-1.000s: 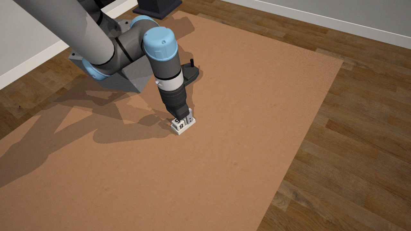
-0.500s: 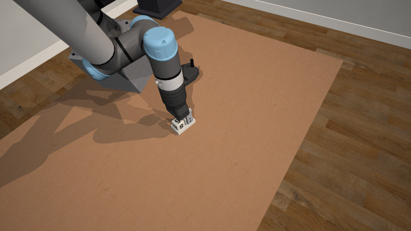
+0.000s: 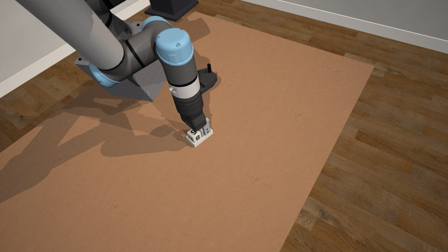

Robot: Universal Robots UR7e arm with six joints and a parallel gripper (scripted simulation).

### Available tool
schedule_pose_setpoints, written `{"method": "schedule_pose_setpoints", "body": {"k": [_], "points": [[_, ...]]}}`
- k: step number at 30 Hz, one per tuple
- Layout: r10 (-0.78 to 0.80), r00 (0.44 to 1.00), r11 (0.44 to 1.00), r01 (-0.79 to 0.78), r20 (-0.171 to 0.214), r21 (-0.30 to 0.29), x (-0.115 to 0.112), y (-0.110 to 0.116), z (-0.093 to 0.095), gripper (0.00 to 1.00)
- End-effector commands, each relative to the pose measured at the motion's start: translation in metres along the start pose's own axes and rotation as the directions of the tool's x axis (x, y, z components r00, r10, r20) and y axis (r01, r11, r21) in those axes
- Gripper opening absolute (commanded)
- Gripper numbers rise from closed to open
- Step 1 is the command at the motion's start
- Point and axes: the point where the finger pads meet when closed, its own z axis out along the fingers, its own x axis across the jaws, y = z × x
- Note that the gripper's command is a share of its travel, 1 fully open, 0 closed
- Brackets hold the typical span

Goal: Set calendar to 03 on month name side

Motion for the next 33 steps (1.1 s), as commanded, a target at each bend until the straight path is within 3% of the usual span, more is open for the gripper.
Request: {"method": "schedule_pose_setpoints", "body": {"k": [1, 33], "points": [[-0.002, 1.000, 1.000, 0.002, 0.002, 0.001, -0.002, -0.001, -0.007, 0.60], [-0.002, 1.000, 1.000, 0.002, 0.001, 0.001, -0.001, -0.001, -0.079, 0.60]]}}
